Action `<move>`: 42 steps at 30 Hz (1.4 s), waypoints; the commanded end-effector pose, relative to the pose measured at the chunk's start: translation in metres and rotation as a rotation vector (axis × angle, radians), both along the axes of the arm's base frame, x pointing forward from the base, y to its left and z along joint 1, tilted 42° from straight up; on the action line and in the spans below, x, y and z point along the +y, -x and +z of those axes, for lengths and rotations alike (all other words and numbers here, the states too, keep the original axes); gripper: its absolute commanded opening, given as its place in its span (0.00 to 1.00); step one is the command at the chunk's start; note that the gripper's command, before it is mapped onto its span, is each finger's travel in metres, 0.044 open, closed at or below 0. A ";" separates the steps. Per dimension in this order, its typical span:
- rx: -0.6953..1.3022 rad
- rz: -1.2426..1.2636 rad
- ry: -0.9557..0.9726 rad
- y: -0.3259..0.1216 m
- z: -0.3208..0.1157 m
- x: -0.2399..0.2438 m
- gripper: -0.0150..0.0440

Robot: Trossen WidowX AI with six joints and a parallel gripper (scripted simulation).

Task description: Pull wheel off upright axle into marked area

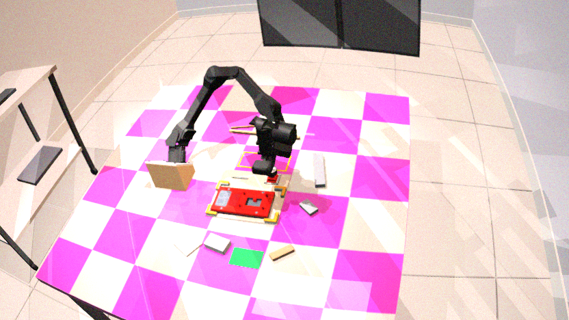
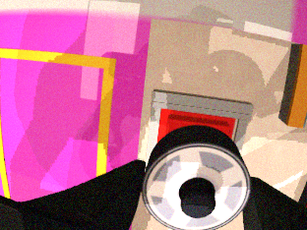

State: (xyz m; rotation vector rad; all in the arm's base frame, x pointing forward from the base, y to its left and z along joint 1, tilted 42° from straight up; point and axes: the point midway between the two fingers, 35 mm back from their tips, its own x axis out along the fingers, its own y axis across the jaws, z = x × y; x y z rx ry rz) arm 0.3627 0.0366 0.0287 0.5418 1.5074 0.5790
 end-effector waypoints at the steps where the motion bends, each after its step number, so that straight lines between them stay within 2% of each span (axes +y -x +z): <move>1: -0.008 -0.004 0.001 -0.001 0.004 -0.004 0.25; 42: -0.006 -0.008 0.000 -0.001 0.013 -0.013 0.25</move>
